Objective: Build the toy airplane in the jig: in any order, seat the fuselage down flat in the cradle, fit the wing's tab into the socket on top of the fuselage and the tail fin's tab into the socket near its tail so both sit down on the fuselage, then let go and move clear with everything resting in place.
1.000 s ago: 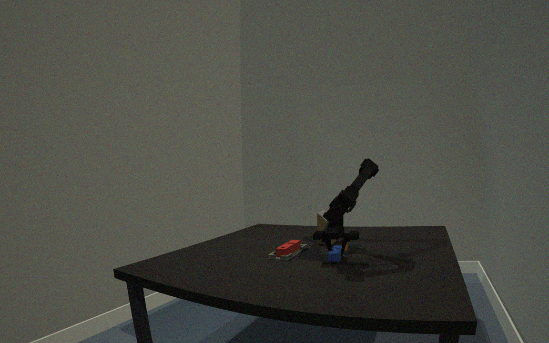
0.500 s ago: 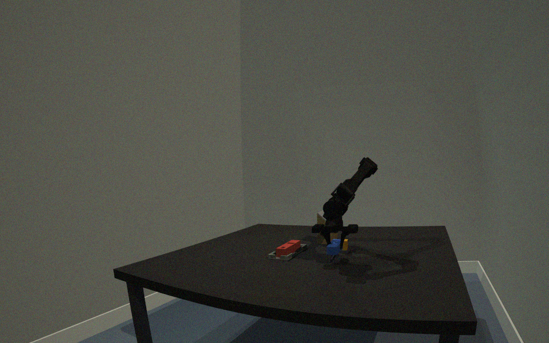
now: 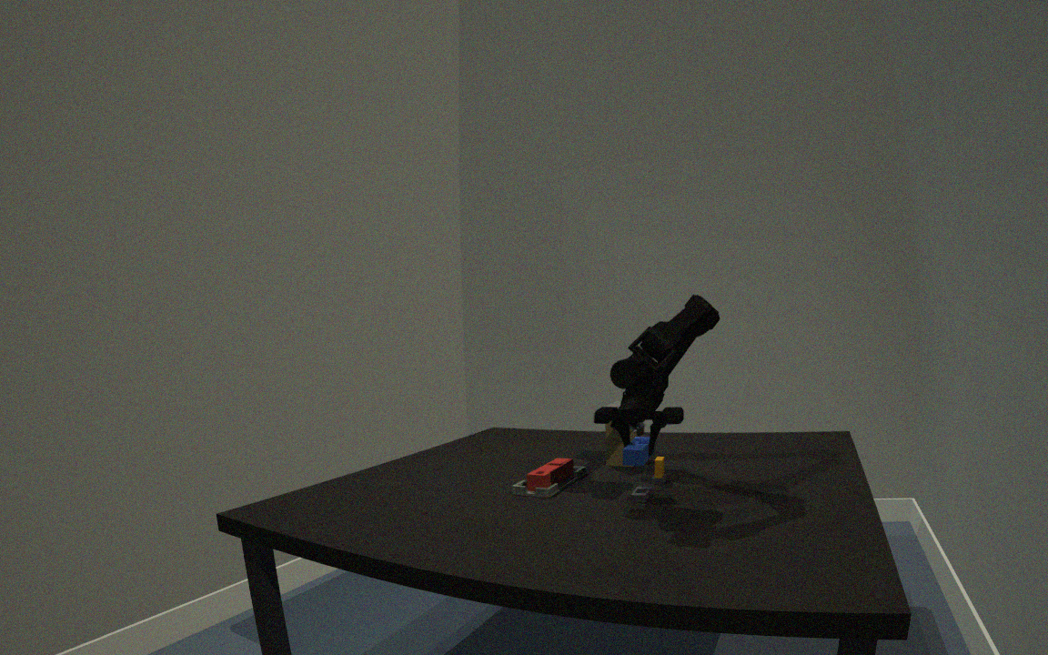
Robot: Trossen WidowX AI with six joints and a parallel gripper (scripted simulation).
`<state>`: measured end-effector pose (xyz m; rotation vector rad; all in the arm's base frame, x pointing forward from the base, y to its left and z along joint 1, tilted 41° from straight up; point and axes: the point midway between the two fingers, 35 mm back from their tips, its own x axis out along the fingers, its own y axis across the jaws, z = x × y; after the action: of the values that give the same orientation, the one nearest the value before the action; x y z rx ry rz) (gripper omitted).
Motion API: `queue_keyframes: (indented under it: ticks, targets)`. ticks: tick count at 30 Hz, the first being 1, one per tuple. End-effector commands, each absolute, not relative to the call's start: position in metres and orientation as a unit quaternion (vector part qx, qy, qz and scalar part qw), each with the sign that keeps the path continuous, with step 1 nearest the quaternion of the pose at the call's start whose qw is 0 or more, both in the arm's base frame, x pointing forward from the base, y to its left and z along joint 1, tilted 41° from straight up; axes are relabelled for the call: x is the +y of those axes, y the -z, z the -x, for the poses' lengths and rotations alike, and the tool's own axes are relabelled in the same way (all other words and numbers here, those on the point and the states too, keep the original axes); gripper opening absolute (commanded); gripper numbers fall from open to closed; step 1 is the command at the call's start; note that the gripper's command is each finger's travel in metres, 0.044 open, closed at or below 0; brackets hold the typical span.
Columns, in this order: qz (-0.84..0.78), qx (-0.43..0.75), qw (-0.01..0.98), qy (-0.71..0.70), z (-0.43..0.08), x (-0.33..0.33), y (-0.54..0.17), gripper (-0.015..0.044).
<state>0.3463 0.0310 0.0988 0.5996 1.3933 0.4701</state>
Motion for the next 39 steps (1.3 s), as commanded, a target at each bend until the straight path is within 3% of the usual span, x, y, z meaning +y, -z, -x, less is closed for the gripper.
queue_keyframes:
  ticks: [1,15,39]
  targets:
    - [-0.267,0.622,0.705,-0.213,-0.344,0.023,-0.113,0.0000]
    - [-0.268,0.620,0.705,-0.215,-0.335,0.003,-0.138,0.0000]
    - [-0.122,0.574,0.745,-0.318,-0.325,-0.048,-0.082,0.0000]
